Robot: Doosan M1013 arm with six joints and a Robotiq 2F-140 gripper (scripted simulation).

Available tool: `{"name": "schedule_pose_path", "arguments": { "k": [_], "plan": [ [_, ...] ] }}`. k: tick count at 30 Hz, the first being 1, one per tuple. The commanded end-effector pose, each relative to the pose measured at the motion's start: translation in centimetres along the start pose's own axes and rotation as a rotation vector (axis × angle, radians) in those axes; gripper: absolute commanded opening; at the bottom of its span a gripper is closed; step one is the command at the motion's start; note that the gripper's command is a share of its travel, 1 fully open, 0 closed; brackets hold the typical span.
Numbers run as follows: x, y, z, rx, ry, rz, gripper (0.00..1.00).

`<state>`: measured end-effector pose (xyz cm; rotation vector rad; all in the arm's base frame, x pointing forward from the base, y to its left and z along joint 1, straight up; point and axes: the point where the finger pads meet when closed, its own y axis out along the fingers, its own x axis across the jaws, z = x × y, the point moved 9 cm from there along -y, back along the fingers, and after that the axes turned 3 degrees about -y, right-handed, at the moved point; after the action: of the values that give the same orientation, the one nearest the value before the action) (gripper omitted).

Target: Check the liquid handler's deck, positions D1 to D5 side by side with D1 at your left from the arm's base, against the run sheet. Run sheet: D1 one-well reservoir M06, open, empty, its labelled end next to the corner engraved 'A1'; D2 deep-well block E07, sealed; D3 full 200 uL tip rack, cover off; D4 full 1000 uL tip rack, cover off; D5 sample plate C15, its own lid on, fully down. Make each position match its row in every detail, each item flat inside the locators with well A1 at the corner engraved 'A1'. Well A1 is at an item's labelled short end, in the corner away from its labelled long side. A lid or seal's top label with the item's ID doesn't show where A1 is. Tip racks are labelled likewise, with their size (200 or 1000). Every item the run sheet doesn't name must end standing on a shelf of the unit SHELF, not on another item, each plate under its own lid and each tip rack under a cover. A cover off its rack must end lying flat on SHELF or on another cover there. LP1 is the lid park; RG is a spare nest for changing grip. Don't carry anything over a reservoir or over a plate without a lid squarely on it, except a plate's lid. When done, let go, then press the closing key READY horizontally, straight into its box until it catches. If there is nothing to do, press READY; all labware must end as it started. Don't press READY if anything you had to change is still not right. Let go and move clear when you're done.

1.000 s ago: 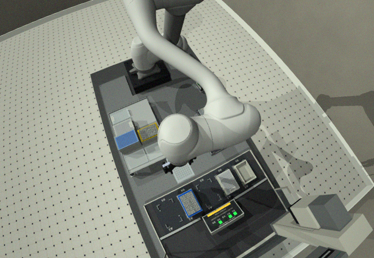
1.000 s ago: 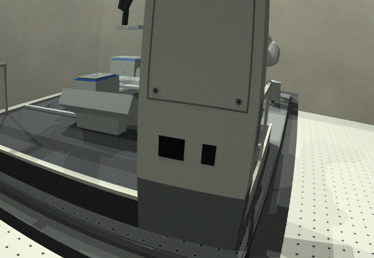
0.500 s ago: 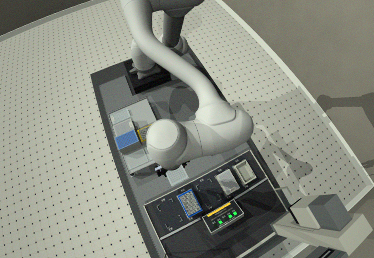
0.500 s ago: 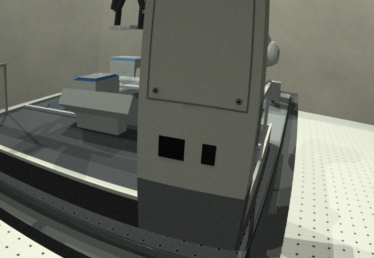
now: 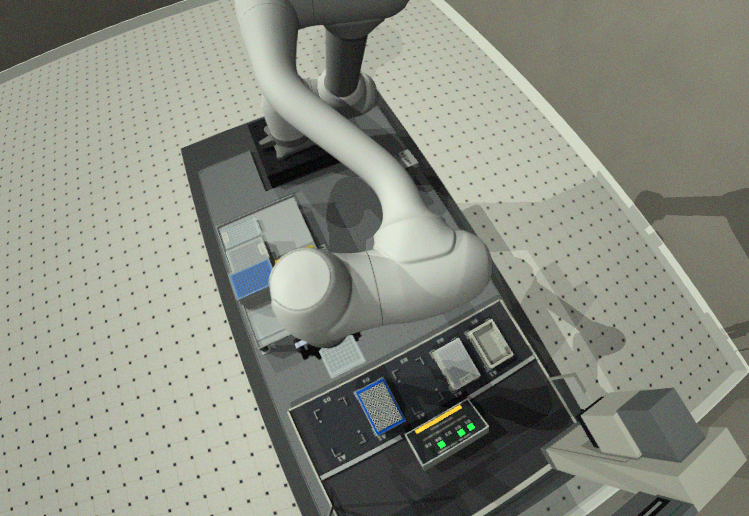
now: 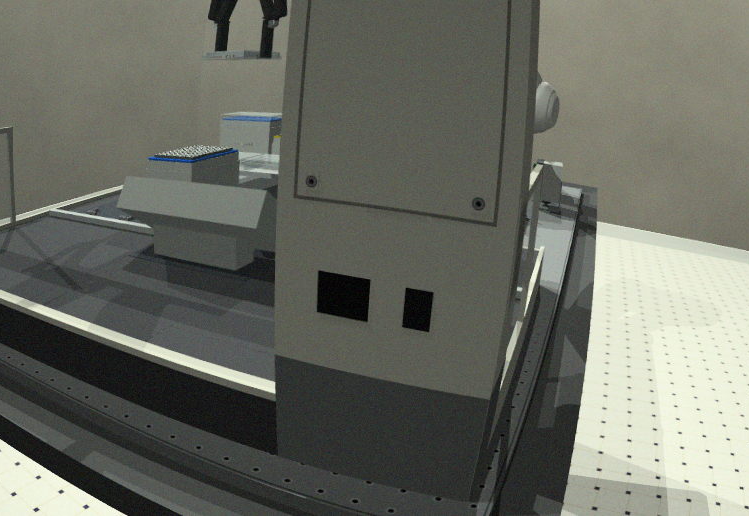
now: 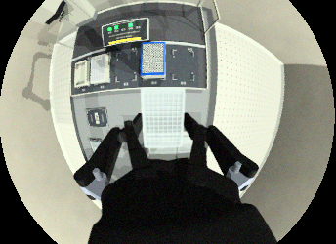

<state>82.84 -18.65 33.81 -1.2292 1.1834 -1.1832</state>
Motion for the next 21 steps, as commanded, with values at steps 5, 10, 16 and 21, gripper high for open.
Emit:
{"name": "schedule_pose_path", "arguments": {
  "k": [5,10,16,21],
  "plan": [
    [1.3,-0.1,-0.1,0.002,-0.003,0.000,0.10],
    [2.0,-0.1,-0.1,0.002,-0.003,0.000,0.10],
    [3.4,-0.1,-0.3,0.002,-0.003,0.000,0.10],
    [4.6,-0.1,-0.4,0.002,-0.003,0.000,0.10]
  ]
}}
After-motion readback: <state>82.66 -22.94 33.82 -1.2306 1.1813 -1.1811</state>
